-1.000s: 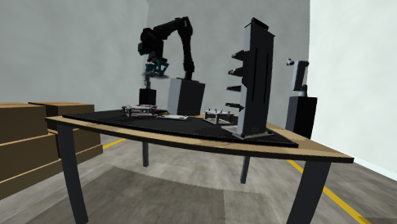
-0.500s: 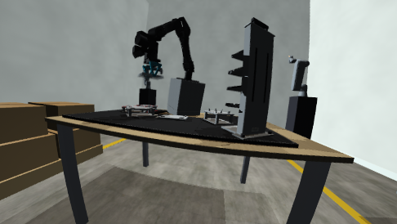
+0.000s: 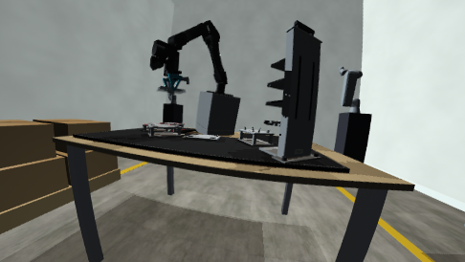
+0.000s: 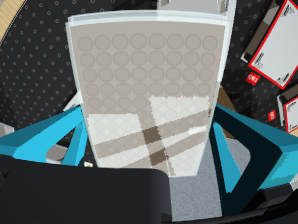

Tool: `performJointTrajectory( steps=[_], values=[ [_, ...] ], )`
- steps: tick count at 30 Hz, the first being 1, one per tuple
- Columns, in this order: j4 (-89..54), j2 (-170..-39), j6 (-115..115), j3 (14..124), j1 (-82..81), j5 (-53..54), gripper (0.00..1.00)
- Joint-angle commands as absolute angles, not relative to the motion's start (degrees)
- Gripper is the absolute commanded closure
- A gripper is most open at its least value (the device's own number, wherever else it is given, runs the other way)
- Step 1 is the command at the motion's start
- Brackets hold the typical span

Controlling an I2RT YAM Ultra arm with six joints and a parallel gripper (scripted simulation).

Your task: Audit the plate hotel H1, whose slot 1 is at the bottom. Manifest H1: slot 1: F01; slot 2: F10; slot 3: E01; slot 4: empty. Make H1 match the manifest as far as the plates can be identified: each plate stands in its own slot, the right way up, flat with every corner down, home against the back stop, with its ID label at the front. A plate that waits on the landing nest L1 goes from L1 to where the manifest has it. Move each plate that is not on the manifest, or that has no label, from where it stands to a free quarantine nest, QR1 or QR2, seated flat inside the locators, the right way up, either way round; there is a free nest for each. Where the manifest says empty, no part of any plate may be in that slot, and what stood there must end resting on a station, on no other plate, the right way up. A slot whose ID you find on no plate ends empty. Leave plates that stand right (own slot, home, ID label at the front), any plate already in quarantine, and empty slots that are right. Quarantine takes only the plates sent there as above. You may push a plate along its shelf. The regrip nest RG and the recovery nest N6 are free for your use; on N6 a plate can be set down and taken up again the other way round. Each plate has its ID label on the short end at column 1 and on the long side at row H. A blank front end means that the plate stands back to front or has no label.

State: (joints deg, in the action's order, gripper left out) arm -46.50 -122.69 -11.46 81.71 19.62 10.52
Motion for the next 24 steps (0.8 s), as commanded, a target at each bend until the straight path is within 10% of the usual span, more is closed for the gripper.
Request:
performJointTrajectory(
  steps=[1,24],
  values=[
    [-46.67,-122.42,-9.3,82.75,21.56,10.55,0.14],
    [-48.75,-127.29,-2.33,87.93,31.05,10.89,0.14]
  ],
)
